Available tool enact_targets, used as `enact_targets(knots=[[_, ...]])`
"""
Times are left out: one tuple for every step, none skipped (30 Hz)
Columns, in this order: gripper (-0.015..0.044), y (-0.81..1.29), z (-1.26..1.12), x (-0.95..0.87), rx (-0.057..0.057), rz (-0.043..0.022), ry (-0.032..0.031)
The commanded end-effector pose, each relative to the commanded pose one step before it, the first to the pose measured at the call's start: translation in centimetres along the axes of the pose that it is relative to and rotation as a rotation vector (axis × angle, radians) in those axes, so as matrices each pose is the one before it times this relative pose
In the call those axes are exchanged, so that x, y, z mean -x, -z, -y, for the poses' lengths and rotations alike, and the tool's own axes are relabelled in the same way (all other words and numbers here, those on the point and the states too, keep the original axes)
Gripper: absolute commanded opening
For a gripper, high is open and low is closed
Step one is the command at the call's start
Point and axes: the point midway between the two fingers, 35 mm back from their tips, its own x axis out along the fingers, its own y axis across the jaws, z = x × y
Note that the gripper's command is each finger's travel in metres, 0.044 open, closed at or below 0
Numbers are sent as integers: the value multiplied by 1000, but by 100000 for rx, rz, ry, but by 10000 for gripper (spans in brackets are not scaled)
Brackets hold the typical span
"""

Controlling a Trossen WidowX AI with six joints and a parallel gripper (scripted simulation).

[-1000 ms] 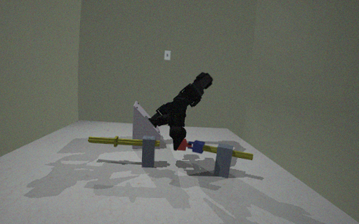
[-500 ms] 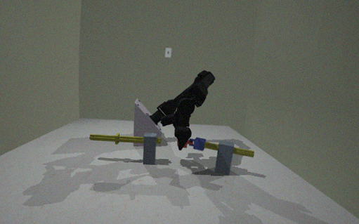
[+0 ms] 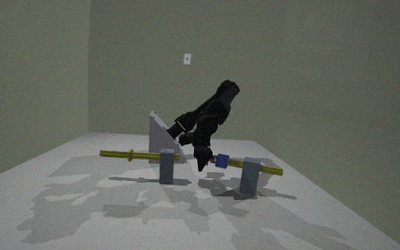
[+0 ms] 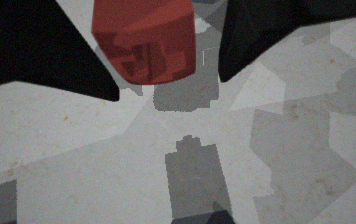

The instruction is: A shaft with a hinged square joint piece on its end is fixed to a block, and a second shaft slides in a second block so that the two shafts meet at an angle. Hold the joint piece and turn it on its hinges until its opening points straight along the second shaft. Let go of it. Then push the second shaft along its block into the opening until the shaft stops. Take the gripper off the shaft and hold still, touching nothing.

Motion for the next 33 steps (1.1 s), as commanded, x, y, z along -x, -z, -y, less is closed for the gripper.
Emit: enact_targets(knots=[[282, -1, 88, -141, -535, -366, 239], [256, 0, 0, 0, 0, 0, 0], [230, 0, 0, 0, 0, 0, 0], [204, 0, 0, 0, 0, 0, 0], [182, 0, 0, 0, 0, 0, 0], [182, 0, 0, 0, 0, 0, 0], [182, 0, 0, 0, 0, 0, 0], [182, 0, 0, 0, 0, 0, 0], [182, 0, 0, 0, 0, 0, 0], [182, 0, 0, 0, 0, 0, 0], [182, 0, 0, 0, 0, 0, 0], [182, 0, 0, 0, 0, 0, 0], [182, 0, 0, 0, 0, 0, 0], [182, 0, 0, 0, 0, 0, 0], [182, 0, 0, 0, 0, 0, 0], [182, 0, 0, 0, 0, 0, 0], [182, 0, 0, 0, 0, 0, 0], [182, 0, 0, 0, 0, 0, 0], [182, 0, 0, 0, 0, 0, 0], [182, 0, 0, 0, 0, 0, 0], [182, 0, 0, 0, 0, 0, 0], [182, 0, 0, 0, 0, 0, 0], [182, 0, 0, 0, 0, 0, 0], [182, 0, 0, 0, 0, 0, 0], [182, 0, 0, 0, 0, 0, 0], [182, 0, 0, 0, 0, 0, 0], [182, 0, 0, 0, 0, 0, 0], [182, 0, 0, 0, 0, 0, 0], [182, 0, 0, 0, 0, 0, 0], [182, 0, 0, 0, 0, 0, 0], [182, 0, 0, 0, 0, 0, 0], [182, 0, 0, 0, 0, 0, 0], [182, 0, 0, 0, 0, 0, 0]])
